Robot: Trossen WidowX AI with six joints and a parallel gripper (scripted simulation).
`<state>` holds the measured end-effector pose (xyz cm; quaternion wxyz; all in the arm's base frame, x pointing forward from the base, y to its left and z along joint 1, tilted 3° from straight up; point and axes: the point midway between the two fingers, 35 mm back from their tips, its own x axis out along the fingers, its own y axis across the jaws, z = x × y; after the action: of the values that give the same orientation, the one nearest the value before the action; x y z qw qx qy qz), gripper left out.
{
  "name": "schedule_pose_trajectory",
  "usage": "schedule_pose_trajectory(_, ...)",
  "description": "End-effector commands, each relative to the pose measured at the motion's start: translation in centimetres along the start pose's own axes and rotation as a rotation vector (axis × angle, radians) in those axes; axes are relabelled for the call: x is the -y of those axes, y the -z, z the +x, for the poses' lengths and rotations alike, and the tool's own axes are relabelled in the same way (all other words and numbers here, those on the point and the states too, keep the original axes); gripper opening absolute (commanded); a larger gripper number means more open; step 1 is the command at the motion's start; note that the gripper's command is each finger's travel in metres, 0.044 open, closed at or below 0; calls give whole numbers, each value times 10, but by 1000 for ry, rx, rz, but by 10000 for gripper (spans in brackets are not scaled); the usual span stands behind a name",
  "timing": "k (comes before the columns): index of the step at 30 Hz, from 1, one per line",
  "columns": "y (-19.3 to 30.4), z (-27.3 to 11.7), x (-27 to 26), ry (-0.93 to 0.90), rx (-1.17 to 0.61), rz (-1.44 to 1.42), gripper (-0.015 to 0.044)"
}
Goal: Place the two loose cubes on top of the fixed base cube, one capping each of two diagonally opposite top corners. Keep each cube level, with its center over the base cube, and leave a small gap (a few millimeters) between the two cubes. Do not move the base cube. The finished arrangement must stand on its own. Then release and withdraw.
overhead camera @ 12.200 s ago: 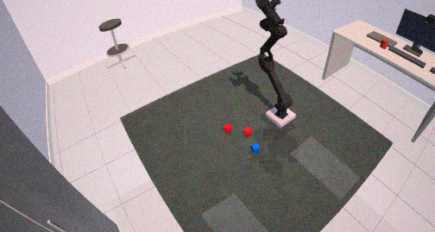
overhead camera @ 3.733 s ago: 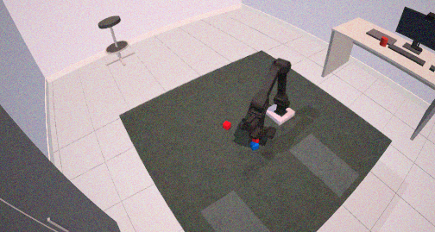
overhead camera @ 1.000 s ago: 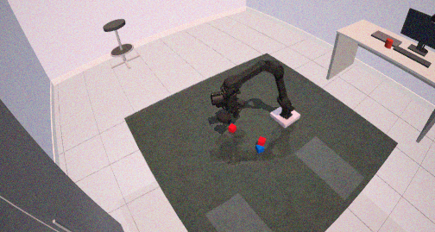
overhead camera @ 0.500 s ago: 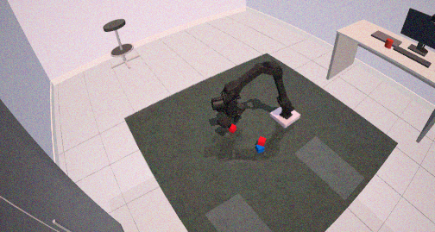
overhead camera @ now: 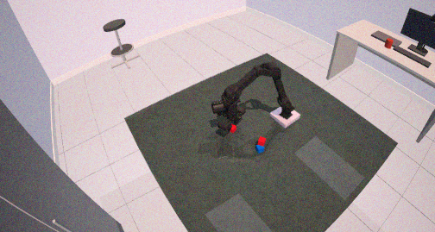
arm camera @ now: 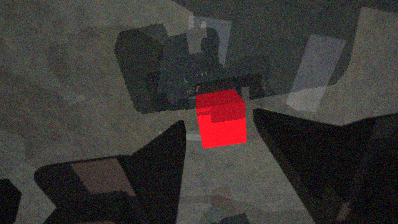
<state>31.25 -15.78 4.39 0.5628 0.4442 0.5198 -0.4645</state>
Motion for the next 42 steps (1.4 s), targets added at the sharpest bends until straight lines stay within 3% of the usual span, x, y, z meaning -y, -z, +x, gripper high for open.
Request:
schedule_pose_trajectory(1,1,6,1,5,-1,-3,265)
schedule_pose_trajectory(2,1,7,1,5,-1,-3,265)
schedule_pose_trajectory(8,1,7,1,5,-1,-3,108)
schedule_pose_trajectory(14,0,2,1,5,-1,-3,105)
schedule_pose_trajectory(42,-1,-86,-2,5,-1,-3,105)
